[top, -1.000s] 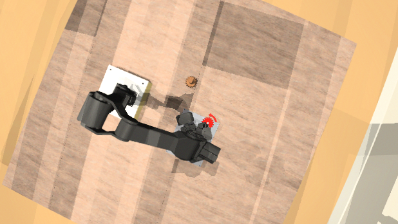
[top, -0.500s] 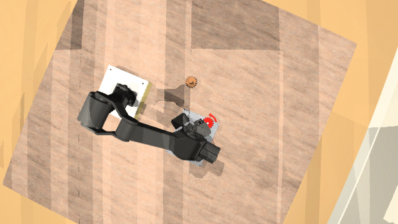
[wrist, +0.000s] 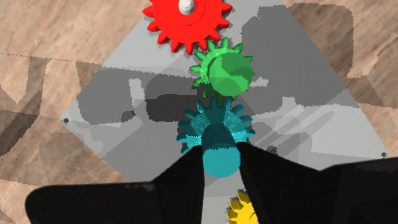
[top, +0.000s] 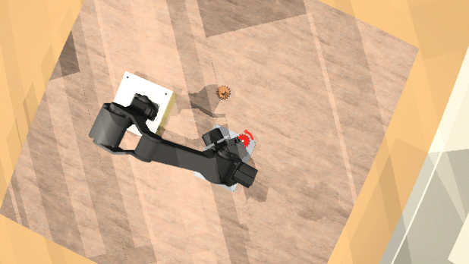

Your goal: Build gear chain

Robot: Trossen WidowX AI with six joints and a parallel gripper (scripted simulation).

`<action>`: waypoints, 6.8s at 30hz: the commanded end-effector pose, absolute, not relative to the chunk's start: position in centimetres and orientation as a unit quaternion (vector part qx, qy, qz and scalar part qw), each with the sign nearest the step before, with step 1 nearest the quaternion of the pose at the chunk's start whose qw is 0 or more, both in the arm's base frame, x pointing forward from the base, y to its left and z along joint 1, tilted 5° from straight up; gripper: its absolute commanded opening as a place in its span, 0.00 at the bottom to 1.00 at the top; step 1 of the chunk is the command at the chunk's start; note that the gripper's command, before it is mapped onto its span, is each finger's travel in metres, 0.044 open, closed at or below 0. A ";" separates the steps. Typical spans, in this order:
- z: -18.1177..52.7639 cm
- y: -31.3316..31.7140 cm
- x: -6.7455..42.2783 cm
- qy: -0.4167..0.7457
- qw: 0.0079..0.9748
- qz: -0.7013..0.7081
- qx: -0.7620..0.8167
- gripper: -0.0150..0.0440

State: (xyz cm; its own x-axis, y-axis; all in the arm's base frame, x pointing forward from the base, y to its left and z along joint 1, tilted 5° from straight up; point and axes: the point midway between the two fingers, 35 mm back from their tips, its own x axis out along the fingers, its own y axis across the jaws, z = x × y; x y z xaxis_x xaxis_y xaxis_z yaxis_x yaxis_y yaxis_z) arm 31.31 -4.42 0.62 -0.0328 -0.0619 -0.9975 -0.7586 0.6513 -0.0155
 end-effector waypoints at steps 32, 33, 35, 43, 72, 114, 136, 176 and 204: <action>4.4 2.9 30.7 0.713 0.692 0.058 -0.093 0.94; 4.4 3.7 30.4 0.715 0.695 0.034 -0.067 0.98; 4.4 5.3 29.9 0.716 0.698 -0.016 -0.017 1.00; 4.2 9.8 27.9 0.697 0.683 -0.168 0.135 1.00; 3.7 17.3 22.0 0.577 0.572 -0.432 0.391 1.00; -1.3 16.9 21.8 0.577 0.572 -0.432 0.391 1.00; -1.3 16.9 21.8 0.577 0.572 -0.432 0.391 0.33; 6.2 17.7 23.4 0.577 0.572 -0.432 0.392 0.25; 13.1 17.2 23.2 0.577 0.572 -0.432 0.391 0.25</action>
State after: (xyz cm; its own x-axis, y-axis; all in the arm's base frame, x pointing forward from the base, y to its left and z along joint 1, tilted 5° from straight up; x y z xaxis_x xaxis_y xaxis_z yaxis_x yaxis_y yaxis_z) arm 23.23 17.23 12.35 -0.0398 -0.0468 -0.9981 0.9476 0.3151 -0.0525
